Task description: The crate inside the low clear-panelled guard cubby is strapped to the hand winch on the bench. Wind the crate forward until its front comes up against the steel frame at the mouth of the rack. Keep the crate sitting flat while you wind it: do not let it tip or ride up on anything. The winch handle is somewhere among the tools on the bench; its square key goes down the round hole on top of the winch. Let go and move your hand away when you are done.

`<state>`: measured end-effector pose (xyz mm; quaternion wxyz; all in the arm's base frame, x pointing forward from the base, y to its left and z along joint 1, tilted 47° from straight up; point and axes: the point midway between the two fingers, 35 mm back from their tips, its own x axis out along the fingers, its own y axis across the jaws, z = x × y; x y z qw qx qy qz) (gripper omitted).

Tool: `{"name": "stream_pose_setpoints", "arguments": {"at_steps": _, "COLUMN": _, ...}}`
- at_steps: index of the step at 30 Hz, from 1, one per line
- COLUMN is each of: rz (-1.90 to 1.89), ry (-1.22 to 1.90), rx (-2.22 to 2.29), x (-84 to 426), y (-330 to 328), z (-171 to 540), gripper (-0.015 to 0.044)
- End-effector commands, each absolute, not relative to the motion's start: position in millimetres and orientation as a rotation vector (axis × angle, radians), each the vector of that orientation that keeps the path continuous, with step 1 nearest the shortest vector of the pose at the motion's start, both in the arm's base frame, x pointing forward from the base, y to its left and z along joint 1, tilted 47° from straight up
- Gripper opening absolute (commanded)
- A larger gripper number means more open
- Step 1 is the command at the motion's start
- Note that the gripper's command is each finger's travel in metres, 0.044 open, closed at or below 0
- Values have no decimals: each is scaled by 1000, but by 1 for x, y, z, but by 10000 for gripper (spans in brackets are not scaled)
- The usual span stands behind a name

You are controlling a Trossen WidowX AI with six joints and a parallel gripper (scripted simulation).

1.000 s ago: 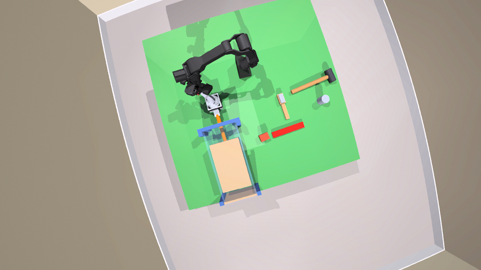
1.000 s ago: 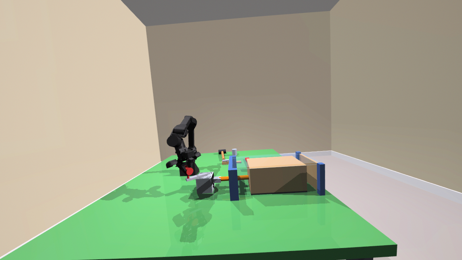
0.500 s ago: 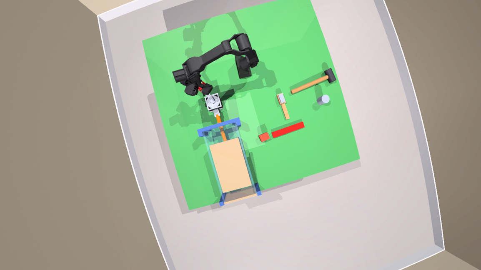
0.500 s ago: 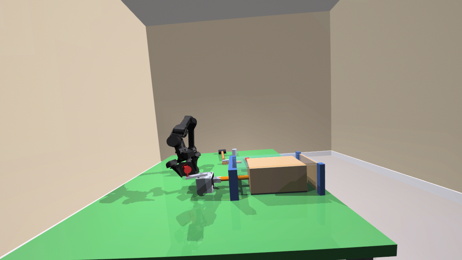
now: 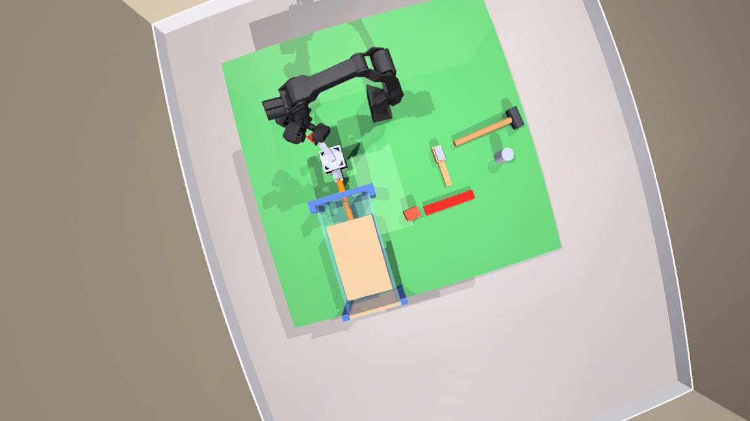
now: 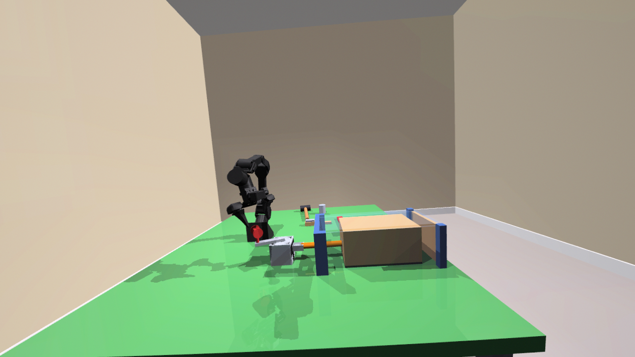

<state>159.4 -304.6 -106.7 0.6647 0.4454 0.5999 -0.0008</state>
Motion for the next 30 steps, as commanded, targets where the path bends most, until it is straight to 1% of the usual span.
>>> {"name": "stream_pose_setpoints", "arguments": {"at_steps": 1, "rz": 0, "ry": 1360, "rx": 1008, "x": 150, "y": -294, "z": -94, "gripper": 440}}
{"name": "stream_pose_setpoints", "arguments": {"at_steps": 4, "rz": 1, "ry": 1360, "rx": 1009, "x": 144, "y": -286, "z": -86, "gripper": 440}}
{"name": "stream_pose_setpoints", "arguments": {"at_steps": 10, "rz": -15, "ry": 1360, "rx": 1017, "x": 146, "y": -289, "z": -87, "gripper": 440}}
{"name": "stream_pose_setpoints", "arguments": {"at_steps": 14, "rz": -265, "ry": 1420, "rx": 1090, "x": 144, "y": -296, "z": -86, "gripper": 440}}
{"name": "stream_pose_setpoints", "arguments": {"at_steps": 16, "rz": -319, "ry": 1426, "rx": 1104, "x": 143, "y": -297, "z": -86, "gripper": 440}}
{"name": "stream_pose_setpoints", "arguments": {"at_steps": 30, "rz": -319, "ry": 1426, "rx": 1104, "x": 143, "y": -291, "z": -94, "gripper": 440}}
